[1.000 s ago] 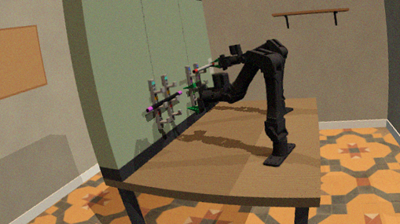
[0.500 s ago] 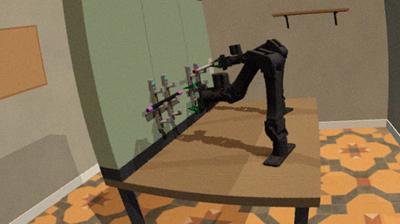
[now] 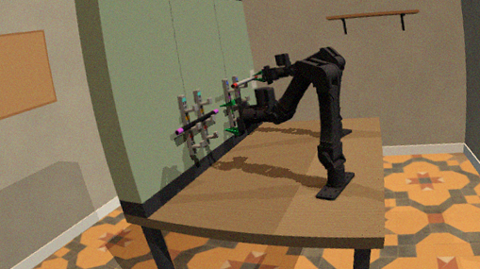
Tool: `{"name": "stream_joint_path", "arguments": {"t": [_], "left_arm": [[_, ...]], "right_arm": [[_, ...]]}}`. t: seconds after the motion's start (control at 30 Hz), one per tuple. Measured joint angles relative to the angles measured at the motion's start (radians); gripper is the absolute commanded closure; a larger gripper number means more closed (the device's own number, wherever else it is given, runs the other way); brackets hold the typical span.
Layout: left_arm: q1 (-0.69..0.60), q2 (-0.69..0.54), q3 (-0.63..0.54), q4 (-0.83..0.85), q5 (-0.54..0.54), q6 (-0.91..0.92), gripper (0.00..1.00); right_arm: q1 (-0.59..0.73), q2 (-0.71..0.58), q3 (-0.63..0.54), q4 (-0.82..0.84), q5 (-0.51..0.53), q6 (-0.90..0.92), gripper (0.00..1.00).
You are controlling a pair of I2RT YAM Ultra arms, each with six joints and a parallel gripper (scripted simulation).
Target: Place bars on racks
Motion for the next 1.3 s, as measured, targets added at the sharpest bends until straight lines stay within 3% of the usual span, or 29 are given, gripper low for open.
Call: {"name": "stream_joint_path", "arguments": {"t": [1.3], "left_arm": [[0.000,0.000,0.000,0.000,0.000,0.000,0.00]], "right_arm": [[0.002,-0.001,0.035,-0.035,0.005,0.000,1.00]]}}
